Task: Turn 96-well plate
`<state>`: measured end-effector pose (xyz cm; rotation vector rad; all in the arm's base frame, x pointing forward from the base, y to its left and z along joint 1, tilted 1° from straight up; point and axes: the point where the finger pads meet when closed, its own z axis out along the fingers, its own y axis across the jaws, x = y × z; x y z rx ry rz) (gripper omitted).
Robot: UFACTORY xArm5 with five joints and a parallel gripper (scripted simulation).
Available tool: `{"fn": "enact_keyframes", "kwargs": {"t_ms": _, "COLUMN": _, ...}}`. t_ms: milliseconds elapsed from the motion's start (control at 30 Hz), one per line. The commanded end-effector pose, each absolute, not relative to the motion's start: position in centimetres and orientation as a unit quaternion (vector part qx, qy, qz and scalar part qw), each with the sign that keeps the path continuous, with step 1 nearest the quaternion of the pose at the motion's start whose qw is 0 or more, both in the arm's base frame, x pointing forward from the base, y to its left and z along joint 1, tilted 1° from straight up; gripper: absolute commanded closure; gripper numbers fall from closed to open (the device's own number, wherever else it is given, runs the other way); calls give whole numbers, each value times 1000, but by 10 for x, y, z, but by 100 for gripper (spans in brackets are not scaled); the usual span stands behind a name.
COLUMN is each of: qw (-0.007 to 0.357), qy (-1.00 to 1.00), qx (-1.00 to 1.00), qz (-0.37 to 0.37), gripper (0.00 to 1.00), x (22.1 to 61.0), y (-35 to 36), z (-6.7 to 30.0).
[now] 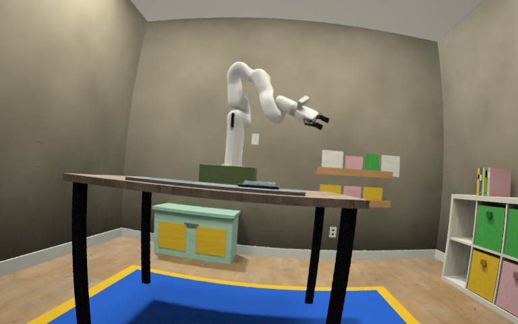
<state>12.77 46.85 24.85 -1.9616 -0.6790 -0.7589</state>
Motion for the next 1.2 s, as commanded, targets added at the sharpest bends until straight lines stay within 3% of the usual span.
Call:
{"fn": "enact_keyframes", "kwargs": {"t_ms": 0, "qw": 450, "qy": -274, "qx": -792, "qz": -308, "gripper": 0, "x": 128, "y": 469, "z": 250}}
{"fn": "enact_keyframes", "kwargs": {"t_ms": 533, "qw": 450, "qy": -274, "qx": -792, "qz": -308, "gripper": 0, "x": 128, "y": 469, "z": 250}}
{"fn": "enact_keyframes", "kwargs": {"t_ms": 600, "qw": 422, "qy": -267, "qx": -807, "qz": -314, "gripper": 0, "x": 138, "y": 468, "z": 249}}
{"fn": "enact_keyframes", "kwargs": {"t_ms": 767, "qw": 420, "qy": -266, "qx": -809, "qz": -315, "gripper": 0, "x": 157, "y": 467, "z": 246}}
{"fn": "enact_keyframes", "kwargs": {"t_ms": 833, "qw": 391, "qy": -259, "qx": -824, "qz": -318, "gripper": 0, "x": 167, "y": 465, "z": 244}}
{"fn": "enact_keyframes", "kwargs": {"t_ms": 1000, "qw": 388, "qy": -258, "qx": -825, "qz": -319, "gripper": 0, "x": 187, "y": 461, "z": 240}}
{"fn": "enact_keyframes", "kwargs": {"t_ms": 1167, "qw": 357, "qy": -249, "qx": -842, "qz": -320, "gripper": 0, "x": 201, "y": 457, "z": 237}}
